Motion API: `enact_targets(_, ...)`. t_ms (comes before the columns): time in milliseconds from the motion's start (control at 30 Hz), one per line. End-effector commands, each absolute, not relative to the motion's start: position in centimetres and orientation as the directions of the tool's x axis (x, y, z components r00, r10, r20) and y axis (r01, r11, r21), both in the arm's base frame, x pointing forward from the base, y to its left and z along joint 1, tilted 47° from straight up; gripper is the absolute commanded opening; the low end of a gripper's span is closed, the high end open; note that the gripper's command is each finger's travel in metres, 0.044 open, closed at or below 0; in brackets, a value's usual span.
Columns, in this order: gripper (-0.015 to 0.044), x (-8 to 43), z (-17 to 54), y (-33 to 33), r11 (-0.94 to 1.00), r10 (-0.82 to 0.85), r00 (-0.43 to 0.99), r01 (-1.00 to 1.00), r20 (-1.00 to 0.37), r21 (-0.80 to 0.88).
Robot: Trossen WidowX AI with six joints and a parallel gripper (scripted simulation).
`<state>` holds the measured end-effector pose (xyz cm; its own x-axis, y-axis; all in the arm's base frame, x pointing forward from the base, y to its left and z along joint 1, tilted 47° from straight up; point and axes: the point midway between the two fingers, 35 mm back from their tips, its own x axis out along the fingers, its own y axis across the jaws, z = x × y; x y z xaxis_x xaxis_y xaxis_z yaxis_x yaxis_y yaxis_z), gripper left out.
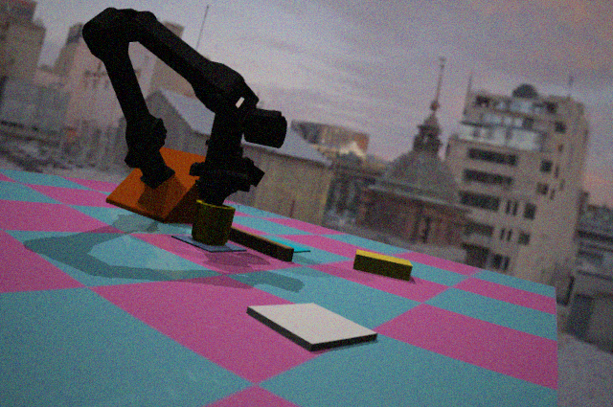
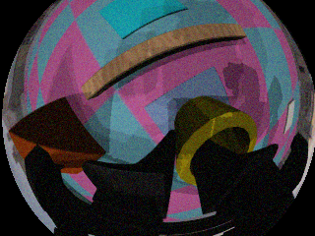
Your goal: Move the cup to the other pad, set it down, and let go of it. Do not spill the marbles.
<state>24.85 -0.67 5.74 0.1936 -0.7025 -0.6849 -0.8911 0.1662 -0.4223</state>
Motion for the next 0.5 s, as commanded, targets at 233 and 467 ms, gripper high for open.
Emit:
enact_targets(233,0.0000,24.5,7.0,0.8,0.166,-0.701,0.193,-0.892,-0.687,-0.420)
enact_targets(467,0.0000,24.0,8.5,2.4,0.163,-0.702,0.193,-0.893,-0.685,-0.419)
